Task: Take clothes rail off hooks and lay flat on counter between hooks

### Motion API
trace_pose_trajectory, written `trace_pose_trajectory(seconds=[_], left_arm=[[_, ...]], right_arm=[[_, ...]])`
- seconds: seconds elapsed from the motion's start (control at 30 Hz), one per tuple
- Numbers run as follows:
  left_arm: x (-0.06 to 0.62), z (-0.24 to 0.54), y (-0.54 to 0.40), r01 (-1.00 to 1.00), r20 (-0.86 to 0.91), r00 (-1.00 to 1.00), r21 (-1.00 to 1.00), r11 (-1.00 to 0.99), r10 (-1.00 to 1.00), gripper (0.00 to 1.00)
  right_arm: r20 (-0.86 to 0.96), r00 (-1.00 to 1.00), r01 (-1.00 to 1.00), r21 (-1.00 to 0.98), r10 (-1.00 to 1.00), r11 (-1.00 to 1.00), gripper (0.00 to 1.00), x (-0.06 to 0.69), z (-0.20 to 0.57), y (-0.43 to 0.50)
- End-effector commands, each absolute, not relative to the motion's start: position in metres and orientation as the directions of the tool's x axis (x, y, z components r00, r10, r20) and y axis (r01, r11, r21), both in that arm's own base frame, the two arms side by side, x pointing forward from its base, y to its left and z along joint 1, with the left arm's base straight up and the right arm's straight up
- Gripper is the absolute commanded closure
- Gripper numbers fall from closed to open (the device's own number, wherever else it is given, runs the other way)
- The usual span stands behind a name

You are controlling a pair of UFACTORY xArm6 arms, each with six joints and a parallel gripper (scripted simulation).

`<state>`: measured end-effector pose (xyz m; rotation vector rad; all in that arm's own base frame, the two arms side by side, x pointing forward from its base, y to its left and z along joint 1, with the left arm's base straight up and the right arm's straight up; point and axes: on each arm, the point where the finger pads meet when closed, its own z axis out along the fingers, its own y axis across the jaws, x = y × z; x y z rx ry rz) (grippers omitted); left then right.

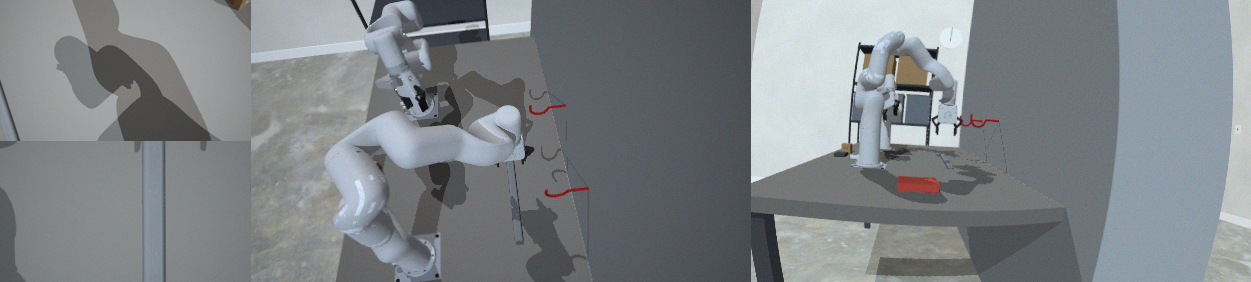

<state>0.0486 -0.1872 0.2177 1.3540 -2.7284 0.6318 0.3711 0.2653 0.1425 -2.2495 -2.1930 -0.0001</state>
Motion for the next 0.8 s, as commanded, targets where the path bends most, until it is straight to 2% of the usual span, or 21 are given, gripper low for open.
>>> trace_pose_trajectory(seconds=[0.0, 0.77], left_arm=[[0.0487, 0.2184, -0.1873, -0.770, 0.205, -0.621, -0.344, 0.538, -0.757, 0.00], [0.0487, 0.2184, -0.1873, -0.770, 0.205, -0.621, -0.344, 0.538, -0.757, 0.00]], right_arm=[[0.002, 0.025, 1.000, 0.002, 1.000, -0.025, 0.00, 0.3716, 0.1455, 0.2658], [0.002, 0.025, 1.000, 0.002, 1.000, -0.025, 0.00, 0.3675, 0.1547, 0.2659]])
